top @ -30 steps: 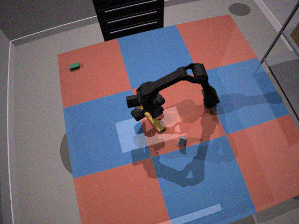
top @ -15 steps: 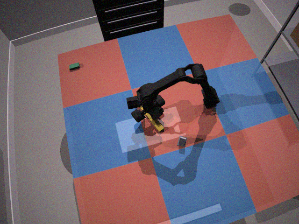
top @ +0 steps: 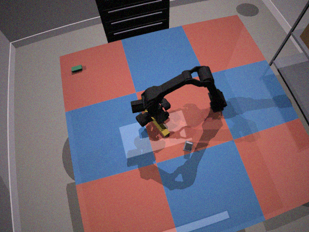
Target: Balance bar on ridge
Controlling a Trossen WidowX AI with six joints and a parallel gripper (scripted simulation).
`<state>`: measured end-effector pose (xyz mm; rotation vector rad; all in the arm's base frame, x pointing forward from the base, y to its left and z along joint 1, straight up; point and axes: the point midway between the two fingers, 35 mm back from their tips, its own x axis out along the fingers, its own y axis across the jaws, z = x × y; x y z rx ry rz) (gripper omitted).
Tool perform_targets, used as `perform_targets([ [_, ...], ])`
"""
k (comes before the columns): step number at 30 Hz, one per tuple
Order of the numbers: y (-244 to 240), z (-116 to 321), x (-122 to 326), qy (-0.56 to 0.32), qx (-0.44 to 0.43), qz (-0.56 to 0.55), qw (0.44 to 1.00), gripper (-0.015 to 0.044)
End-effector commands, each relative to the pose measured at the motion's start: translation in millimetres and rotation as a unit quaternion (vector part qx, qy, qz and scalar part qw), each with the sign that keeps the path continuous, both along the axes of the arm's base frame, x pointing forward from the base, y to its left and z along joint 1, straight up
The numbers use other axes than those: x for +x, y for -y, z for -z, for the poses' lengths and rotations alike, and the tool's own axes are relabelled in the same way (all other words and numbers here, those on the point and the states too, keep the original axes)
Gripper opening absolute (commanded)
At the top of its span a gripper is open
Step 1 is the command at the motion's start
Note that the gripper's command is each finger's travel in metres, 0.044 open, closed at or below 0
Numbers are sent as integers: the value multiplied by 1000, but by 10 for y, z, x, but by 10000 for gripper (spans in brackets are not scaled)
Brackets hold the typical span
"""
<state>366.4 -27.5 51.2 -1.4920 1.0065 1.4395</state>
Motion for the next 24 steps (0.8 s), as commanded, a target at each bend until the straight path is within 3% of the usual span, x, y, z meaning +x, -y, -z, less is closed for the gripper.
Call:
perform_targets([
  [1, 0, 1, 0, 0, 0, 0, 1000, 105],
  [4, 0, 1, 0, 0, 0, 0, 1000, 85],
  [8, 0, -61, 11, 0, 0, 0, 1000, 0],
  [24, 0, -469, 45, 1, 1, 1, 1000, 0],
])
